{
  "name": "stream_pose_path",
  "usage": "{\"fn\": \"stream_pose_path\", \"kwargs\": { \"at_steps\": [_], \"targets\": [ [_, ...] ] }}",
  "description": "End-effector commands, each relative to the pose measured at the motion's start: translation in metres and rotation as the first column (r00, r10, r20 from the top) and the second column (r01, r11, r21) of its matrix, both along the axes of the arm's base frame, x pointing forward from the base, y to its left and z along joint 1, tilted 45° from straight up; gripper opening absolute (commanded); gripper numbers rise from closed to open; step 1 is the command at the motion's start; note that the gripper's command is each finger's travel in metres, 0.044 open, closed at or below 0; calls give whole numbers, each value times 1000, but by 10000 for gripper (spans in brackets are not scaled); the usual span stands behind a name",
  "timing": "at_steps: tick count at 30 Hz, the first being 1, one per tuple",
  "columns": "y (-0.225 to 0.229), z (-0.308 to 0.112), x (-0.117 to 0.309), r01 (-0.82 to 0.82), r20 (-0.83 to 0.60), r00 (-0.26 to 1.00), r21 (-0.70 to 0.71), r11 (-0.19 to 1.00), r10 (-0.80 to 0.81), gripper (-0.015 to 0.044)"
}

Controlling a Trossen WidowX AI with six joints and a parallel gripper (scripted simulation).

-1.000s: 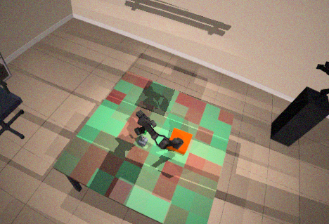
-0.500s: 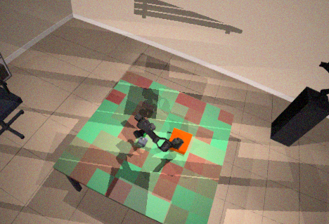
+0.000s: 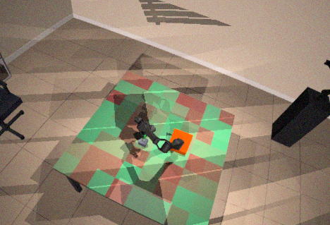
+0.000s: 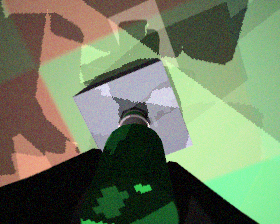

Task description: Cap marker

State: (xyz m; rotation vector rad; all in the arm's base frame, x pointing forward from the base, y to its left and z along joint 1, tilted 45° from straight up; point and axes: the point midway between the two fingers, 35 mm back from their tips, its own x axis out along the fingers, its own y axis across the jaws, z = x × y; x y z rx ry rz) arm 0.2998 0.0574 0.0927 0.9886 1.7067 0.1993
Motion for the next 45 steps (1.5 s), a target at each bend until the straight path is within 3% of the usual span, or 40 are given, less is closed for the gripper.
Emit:
{"fn": "stream_pose_path", "kwargs": {
  "at_steps": [1,29,45],
  "targets": [
    [6,-5,-1,3,-3,1000,3,1000,-3,0],
    [26,-25,-3,3,-2,1000,6,1000,-2,0],
    [25,-25,-3,-1,-1,1000,3,1000,1,420]
  ]
}}
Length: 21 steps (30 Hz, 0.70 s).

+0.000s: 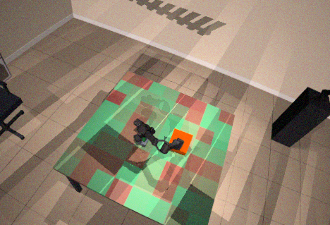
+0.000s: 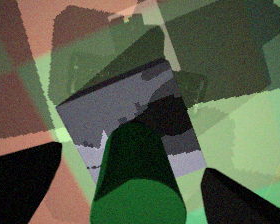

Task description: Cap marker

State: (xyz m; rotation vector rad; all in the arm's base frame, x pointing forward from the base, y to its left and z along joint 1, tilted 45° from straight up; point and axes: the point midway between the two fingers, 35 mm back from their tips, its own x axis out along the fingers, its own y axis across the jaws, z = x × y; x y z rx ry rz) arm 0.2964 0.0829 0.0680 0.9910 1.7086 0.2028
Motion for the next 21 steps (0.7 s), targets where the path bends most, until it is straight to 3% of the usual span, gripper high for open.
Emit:
{"fn": "stream_pose_path", "kwargs": {
  "at_steps": [1,5,10,16,18,21],
  "targets": [
    [0,0,0,0,0,1000,-1,1000,0,440],
    [-7,6,2,0,0,1000,-2,1000,0,440],
    [-51,51,4,0,-1,1000,-4,1000,0,440],
    [-53,53,4,0,-1,1000,-3,1000,0,440],
    [-52,52,4,-44,42,998,-1,999,44,387],
    [-50,48,3,-236,229,945,-12,972,232,309]
  ]
}}
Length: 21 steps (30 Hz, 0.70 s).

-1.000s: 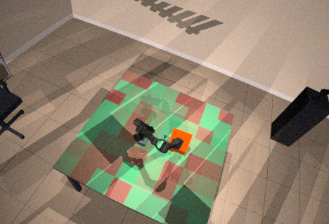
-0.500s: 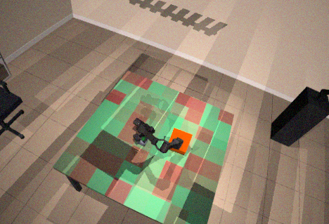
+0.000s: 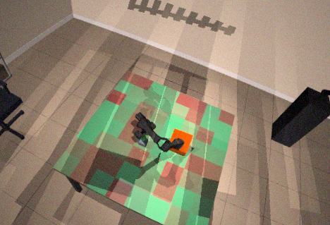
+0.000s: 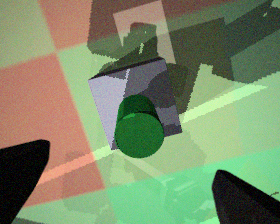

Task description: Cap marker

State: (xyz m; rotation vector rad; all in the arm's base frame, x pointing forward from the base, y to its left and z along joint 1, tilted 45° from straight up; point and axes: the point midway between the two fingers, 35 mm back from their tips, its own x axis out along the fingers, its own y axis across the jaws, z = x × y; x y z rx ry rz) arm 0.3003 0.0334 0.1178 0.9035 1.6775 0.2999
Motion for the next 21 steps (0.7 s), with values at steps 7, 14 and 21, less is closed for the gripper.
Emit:
{"fn": "stream_pose_path", "kwargs": {
  "at_steps": [7,14,21],
  "targets": [
    [2,-5,-1,-315,308,900,-27,949,307,125],
    [2,-5,-1,-315,308,900,-27,949,307,0],
    [2,-5,-1,-315,308,900,-27,949,307,0]
  ]
}}
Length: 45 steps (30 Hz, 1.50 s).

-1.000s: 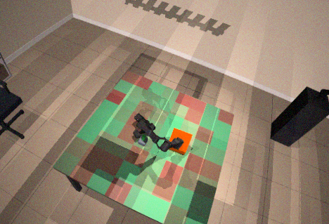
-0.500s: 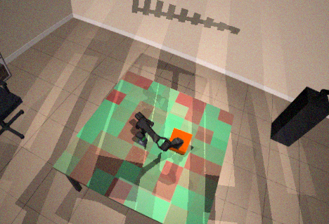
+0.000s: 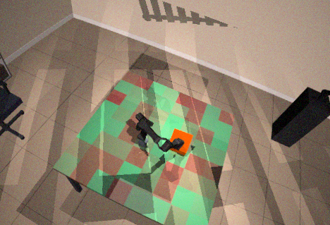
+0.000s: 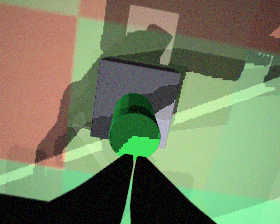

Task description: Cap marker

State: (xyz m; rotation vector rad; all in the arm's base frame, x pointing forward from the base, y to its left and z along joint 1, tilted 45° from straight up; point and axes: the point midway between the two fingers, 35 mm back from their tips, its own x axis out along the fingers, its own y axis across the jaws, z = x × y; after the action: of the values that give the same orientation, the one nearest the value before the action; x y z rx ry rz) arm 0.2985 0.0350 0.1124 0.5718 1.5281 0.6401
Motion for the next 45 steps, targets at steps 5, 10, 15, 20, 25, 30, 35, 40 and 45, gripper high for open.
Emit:
{"fn": "stream_pose_path", "kwargs": {
  "at_steps": [5,10,15,20,25,30,35,40,45],
  "targets": [
    [1,-1,0,-5,9,1000,1,1000,5,0],
    [6,-6,0,-6,9,1000,1,1000,5,0],
    [11,-11,0,-6,9,1000,2,1000,6,0],
    [16,-16,-1,-6,9,1000,2,1000,6,0],
    [20,-21,-1,-6,9,1000,2,1000,6,0],
    [25,-25,-1,-6,10,1000,3,1000,6,0],
    [29,-29,-2,-6,10,1000,3,1000,6,0],
    [24,-24,0,0,21,1000,1,1000,0,0],
    [19,-19,2,1,20,1000,-1,1000,-1,0]
  ]
}}
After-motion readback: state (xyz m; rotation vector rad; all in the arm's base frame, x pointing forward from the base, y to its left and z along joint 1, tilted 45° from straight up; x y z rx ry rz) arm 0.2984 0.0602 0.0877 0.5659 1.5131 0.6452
